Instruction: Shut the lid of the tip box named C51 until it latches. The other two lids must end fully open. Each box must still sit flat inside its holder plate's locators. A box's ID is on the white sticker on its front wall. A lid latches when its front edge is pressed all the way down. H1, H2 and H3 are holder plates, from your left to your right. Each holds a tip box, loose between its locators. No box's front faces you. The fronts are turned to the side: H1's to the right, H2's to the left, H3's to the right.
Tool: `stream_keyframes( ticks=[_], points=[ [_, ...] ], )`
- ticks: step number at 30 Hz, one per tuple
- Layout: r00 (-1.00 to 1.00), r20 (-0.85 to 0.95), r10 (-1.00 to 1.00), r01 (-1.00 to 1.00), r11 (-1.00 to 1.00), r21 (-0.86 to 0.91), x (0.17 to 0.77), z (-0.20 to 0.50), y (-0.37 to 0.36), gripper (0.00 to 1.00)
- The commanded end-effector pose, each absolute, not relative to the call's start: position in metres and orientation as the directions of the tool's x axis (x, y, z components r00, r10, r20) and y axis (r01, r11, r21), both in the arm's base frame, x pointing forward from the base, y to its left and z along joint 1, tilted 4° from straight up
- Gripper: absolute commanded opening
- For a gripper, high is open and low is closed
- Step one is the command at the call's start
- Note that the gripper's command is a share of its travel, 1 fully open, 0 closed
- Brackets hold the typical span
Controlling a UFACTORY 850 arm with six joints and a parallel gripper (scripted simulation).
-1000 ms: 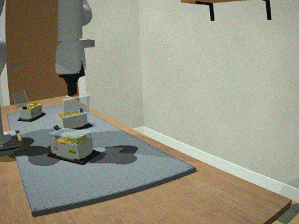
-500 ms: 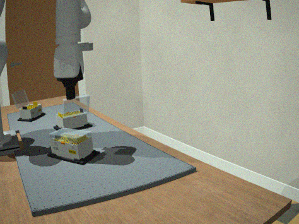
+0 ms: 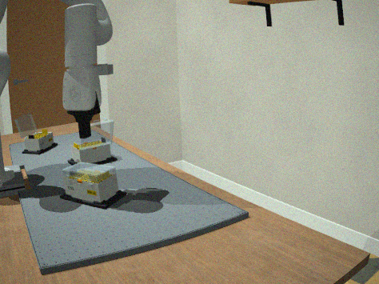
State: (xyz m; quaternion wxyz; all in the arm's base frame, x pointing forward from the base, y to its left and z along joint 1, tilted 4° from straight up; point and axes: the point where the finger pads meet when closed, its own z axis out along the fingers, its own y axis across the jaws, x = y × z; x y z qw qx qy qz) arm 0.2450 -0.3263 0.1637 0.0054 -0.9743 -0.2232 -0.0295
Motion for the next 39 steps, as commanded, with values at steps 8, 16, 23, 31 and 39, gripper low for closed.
stream_keyframes(
  ticks=[8, 16, 23, 31, 39],
  points=[
    [0.898, 0.061, 0.435, 0.435, -0.900, 0.004, 0.226, 0.139, -0.337, 0.00],
    [0.898, 0.061, 0.435, 0.435, -0.900, 0.004, 0.217, 0.127, -0.341, 0.00],
    [0.898, 0.061, 0.435, 0.436, -0.900, 0.004, 0.213, 0.122, -0.343, 0.00],
    [0.898, 0.061, 0.435, 0.436, -0.900, 0.004, 0.213, 0.122, -0.343, 0.00],
    [0.898, 0.061, 0.435, 0.436, -0.900, 0.004, 0.213, 0.117, -0.343, 0.00]
  ],
)
